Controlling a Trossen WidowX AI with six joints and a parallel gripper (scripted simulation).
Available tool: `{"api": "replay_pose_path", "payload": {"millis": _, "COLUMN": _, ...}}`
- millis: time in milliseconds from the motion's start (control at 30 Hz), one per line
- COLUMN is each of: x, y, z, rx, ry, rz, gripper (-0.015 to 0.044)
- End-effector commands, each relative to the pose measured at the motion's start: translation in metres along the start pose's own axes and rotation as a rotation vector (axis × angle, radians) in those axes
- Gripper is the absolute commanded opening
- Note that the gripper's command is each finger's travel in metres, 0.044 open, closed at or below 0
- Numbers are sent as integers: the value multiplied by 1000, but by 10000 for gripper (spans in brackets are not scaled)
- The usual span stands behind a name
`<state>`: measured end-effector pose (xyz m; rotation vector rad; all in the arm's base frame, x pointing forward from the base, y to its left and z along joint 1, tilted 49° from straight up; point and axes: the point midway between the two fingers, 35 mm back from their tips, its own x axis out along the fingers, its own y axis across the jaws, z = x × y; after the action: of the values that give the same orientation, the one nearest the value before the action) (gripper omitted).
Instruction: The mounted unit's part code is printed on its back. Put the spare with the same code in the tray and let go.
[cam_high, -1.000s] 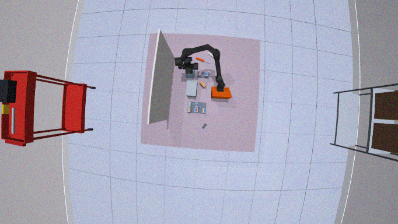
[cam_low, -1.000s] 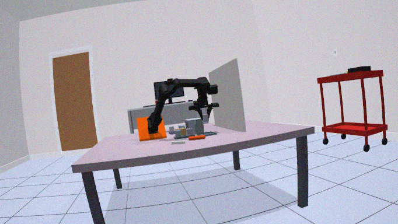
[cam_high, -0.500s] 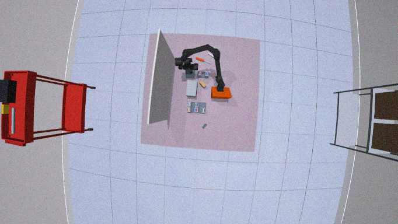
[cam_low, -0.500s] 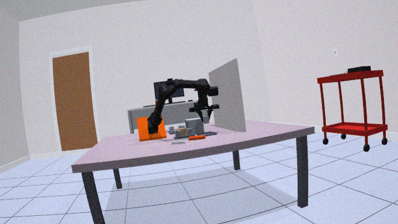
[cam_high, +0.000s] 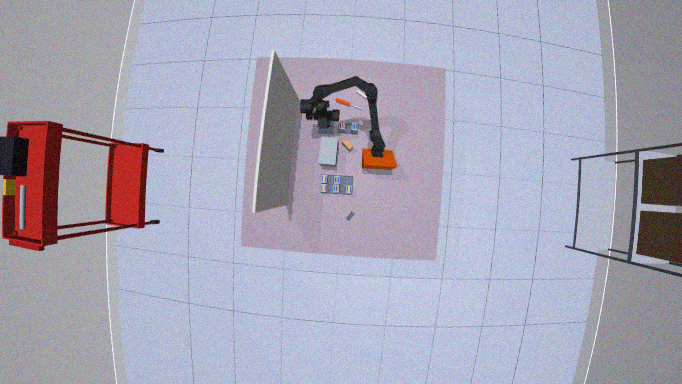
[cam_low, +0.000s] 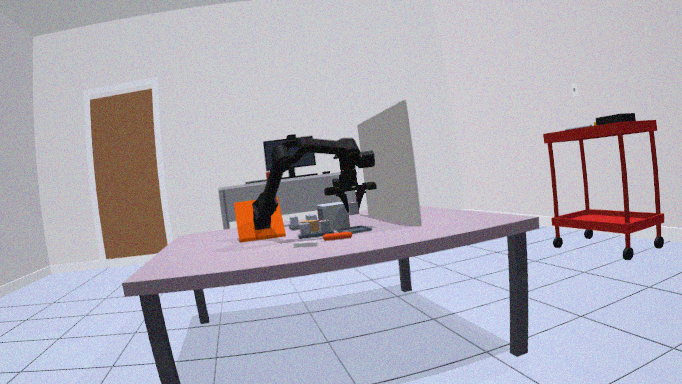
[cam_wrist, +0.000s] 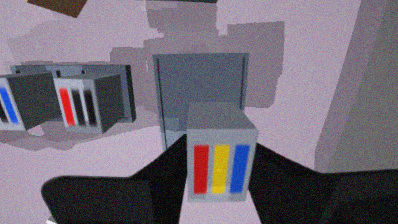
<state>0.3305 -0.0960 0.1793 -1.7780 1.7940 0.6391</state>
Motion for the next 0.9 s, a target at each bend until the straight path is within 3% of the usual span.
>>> {"api": "replay_pose_path", "payload": {"millis": 0, "x": 4, "y": 0, "z": -1, "rx": -4, "ry": 5, "rz": 1, "gripper": 0}}
{"api": "replay_pose_path", "payload": {"millis": 867, "x": 23, "y": 1, "z": -2, "rx": -3, "ry": 7, "rz": 0, "gripper": 0}}
